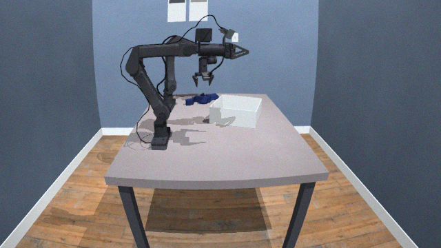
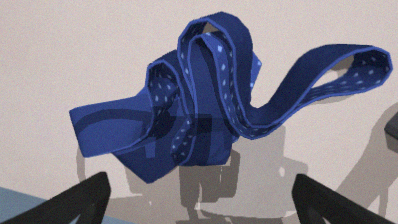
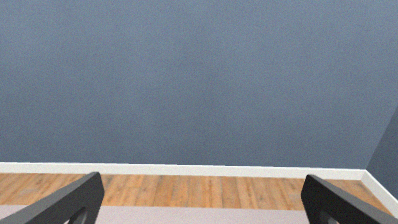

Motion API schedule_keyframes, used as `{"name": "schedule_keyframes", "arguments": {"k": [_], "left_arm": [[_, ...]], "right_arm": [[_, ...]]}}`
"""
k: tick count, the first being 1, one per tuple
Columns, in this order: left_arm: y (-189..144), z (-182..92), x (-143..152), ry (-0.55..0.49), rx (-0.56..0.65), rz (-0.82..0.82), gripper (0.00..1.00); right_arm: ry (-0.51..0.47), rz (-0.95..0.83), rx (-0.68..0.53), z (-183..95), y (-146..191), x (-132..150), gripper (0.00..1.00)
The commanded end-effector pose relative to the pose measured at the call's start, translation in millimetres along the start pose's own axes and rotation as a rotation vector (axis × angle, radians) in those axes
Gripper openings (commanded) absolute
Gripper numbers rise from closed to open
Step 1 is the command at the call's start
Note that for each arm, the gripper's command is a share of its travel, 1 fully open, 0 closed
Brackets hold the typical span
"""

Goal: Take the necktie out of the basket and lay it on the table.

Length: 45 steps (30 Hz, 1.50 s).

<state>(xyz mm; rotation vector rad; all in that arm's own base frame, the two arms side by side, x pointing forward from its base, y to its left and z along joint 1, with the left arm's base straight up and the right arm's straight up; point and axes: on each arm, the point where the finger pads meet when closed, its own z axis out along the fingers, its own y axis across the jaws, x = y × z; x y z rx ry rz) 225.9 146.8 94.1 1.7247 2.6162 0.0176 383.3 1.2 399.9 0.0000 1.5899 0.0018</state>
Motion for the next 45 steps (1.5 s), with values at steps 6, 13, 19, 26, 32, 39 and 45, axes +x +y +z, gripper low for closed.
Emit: {"name": "schedule_keyframes", "arguments": {"k": [6,13,19,26,32,39,45], "left_arm": [[-5.8,-36.4,-0.4,0.000,0.014,0.005,1.00],[-5.5,-44.4,-0.8,-0.002,0.012,0.004,1.00],[-2.6,-52.1,-6.6,-0.042,-0.015,-0.024,1.00],[2.1,-64.6,-16.0,-0.107,-0.058,-0.068,1.00],[9.9,-85.4,-31.7,-0.215,-0.130,-0.143,1.00],[17.8,-106.6,-47.7,-0.325,-0.203,-0.219,1.00],[28.6,-135.3,-69.3,-0.474,-0.302,-0.321,1.00]], "right_arm": [[0.000,0.000,0.000,0.0,0.0,0.0,1.00],[0.000,0.000,0.000,0.0,0.0,0.0,1.00],[0.000,0.000,0.000,0.0,0.0,0.0,1.00],[0.000,0.000,0.000,0.0,0.0,0.0,1.00],[0.000,0.000,0.000,0.0,0.0,0.0,1.00],[0.000,0.000,0.000,0.0,0.0,0.0,1.00],[0.000,0.000,0.000,0.0,0.0,0.0,1.00]]}}
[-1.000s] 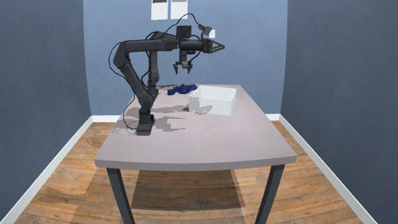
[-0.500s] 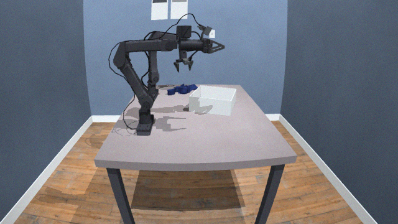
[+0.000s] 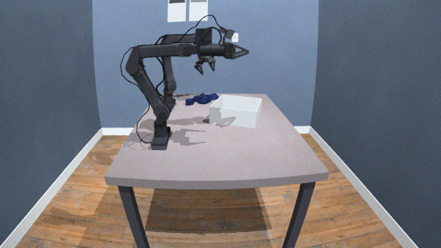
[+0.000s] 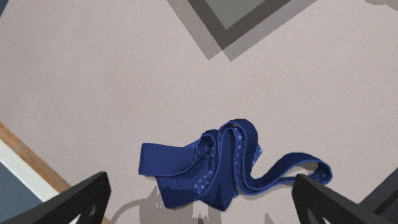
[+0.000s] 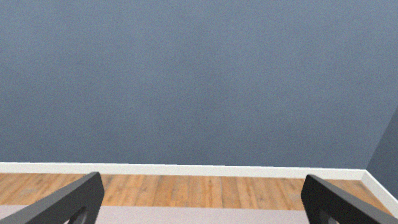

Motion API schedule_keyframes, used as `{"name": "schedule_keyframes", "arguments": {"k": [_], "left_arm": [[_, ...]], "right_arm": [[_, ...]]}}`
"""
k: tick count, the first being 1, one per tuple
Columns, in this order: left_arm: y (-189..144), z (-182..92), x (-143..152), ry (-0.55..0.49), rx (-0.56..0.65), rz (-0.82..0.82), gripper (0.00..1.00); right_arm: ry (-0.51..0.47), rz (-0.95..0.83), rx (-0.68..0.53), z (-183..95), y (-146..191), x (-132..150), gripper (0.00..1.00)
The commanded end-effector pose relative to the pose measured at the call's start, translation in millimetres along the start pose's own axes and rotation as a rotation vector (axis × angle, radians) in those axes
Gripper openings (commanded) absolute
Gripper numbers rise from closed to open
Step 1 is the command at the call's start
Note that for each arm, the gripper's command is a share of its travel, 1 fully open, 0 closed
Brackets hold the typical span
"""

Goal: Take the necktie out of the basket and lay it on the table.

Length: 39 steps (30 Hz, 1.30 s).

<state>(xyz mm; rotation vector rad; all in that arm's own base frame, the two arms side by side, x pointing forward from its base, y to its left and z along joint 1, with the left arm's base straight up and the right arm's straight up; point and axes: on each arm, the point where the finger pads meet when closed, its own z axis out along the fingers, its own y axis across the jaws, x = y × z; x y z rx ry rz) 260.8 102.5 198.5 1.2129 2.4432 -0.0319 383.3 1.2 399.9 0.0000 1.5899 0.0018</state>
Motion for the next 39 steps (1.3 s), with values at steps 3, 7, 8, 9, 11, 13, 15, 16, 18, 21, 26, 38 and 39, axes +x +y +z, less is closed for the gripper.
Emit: {"name": "schedule_keyframes", "arguments": {"k": [3,7,8,9,11,13,15,16,18,21,26,38,39], "left_arm": [[17.1,-30.0,-44.4,-0.203,-0.157,-0.124,1.00],[23.4,-42.2,-67.7,-0.312,-0.228,-0.195,1.00],[24.9,-45.3,-73.5,-0.339,-0.246,-0.214,1.00],[26.5,-48.3,-79.3,-0.367,-0.263,-0.232,1.00],[26.5,-48.3,-79.3,-0.367,-0.263,-0.232,1.00],[29.6,-54.5,-91.0,-0.421,-0.299,-0.268,1.00],[32.7,-60.5,-102.5,-0.475,-0.334,-0.303,1.00],[34.2,-63.5,-108.2,-0.502,-0.351,-0.321,1.00],[37.2,-69.4,-119.4,-0.555,-0.385,-0.355,1.00],[41.6,-78.0,-135.7,-0.631,-0.435,-0.406,1.00],[48.3,-91.1,-160.9,-0.749,-0.511,-0.484,1.00],[58.7,-111.6,-199.8,-0.931,-0.629,-0.604,1.00],[59.4,-113.1,-202.6,-0.944,-0.637,-0.613,1.00]], "right_arm": [[0.000,0.000,0.000,0.0,0.0,0.0,1.00],[0.000,0.000,0.000,0.0,0.0,0.0,1.00],[0.000,0.000,0.000,0.0,0.0,0.0,1.00],[0.000,0.000,0.000,0.0,0.0,0.0,1.00],[0.000,0.000,0.000,0.0,0.0,0.0,1.00],[0.000,0.000,0.000,0.0,0.0,0.0,1.00],[0.000,0.000,0.000,0.0,0.0,0.0,1.00],[0.000,0.000,0.000,0.0,0.0,0.0,1.00],[0.000,0.000,0.000,0.0,0.0,0.0,1.00],[0.000,0.000,0.000,0.0,0.0,0.0,1.00],[0.000,0.000,0.000,0.0,0.0,0.0,1.00],[0.000,0.000,0.000,0.0,0.0,0.0,1.00],[0.000,0.000,0.000,0.0,0.0,0.0,1.00]]}}
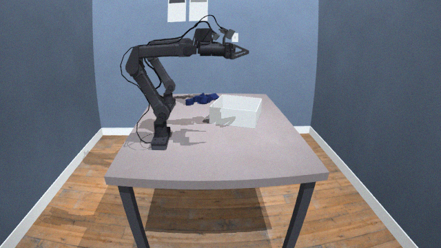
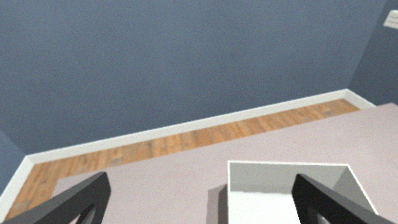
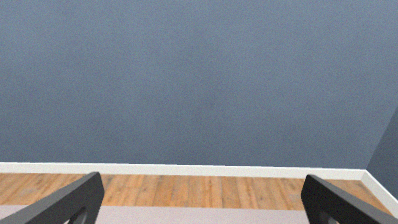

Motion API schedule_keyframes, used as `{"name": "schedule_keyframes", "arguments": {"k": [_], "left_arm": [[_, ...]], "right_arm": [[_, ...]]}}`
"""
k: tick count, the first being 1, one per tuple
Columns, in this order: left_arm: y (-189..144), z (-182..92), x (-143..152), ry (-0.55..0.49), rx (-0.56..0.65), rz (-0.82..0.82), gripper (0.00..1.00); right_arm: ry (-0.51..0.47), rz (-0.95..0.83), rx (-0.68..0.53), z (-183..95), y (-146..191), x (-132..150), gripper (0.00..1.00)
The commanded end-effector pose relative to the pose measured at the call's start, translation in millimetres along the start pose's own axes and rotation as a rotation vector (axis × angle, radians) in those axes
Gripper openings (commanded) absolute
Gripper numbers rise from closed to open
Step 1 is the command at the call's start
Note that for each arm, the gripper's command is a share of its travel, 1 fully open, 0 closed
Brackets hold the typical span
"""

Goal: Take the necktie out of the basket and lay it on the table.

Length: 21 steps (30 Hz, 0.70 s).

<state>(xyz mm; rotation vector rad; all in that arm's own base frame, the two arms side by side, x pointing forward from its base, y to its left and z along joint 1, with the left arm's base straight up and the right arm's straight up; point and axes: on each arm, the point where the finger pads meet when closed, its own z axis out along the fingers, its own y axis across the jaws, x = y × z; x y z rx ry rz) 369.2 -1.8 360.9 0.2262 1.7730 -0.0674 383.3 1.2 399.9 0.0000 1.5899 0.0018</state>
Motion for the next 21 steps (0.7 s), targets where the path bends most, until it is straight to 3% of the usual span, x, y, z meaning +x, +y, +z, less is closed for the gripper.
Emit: {"name": "schedule_keyframes", "arguments": {"k": [1,21], "left_arm": [[12.3,0.1,-27.7,-0.132,-0.147,-0.064,1.00],[8.7,5.1,-39.7,-0.187,-0.183,-0.099,1.00]], "right_arm": [[0.000,0.000,0.000,0.0,0.0,0.0,1.00],[0.000,0.000,0.000,0.0,0.0,0.0,1.00]]}}
